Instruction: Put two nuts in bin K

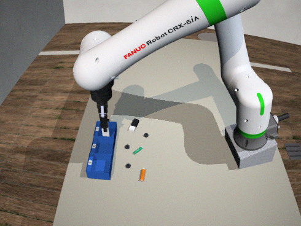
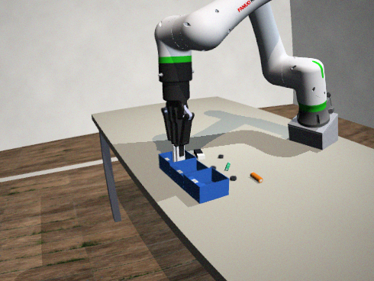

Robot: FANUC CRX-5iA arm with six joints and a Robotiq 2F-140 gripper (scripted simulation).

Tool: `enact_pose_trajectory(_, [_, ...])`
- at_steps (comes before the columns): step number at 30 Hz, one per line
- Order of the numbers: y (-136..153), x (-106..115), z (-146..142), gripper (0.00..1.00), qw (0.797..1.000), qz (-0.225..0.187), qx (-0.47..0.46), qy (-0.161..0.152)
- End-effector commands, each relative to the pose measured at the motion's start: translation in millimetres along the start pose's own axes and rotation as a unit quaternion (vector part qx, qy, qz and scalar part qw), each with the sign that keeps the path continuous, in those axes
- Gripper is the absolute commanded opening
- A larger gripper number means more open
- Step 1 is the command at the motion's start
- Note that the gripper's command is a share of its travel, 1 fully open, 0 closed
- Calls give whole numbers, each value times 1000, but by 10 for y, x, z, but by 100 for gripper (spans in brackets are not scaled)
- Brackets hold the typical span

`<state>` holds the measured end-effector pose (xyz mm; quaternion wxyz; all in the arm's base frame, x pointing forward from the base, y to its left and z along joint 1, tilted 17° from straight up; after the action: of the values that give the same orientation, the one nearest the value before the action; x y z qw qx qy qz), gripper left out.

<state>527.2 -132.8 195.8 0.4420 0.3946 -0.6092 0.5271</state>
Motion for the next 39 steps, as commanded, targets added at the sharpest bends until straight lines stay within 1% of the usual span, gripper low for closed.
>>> enact_pose_trajectory(1, [-2, 2, 0, 5, 1000, 0, 0, 0])
enact_pose_trajectory(23, [-2, 268, 0, 5, 1000, 0, 0, 0])
enact_pose_trajectory(30, [-1, 548, 0, 5, 1000, 0, 0, 0])
enact_pose_trajectory(35, [-1, 596, 0, 5, 1000, 0, 0, 0])
enact_pose_trajectory(39, [-7, 596, -200, 5, 1000, 0, 0, 0])
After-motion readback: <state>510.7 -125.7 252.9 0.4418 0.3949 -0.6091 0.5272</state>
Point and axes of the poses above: the point where the finger pads meet when closed, its own x axis back along the fingers, its own z axis across the jaws, y = z × x, the point moved 8 cm from there along x, back along the fingers, and after that the axes turned 10 degrees about -x, right-handed, at the moved point
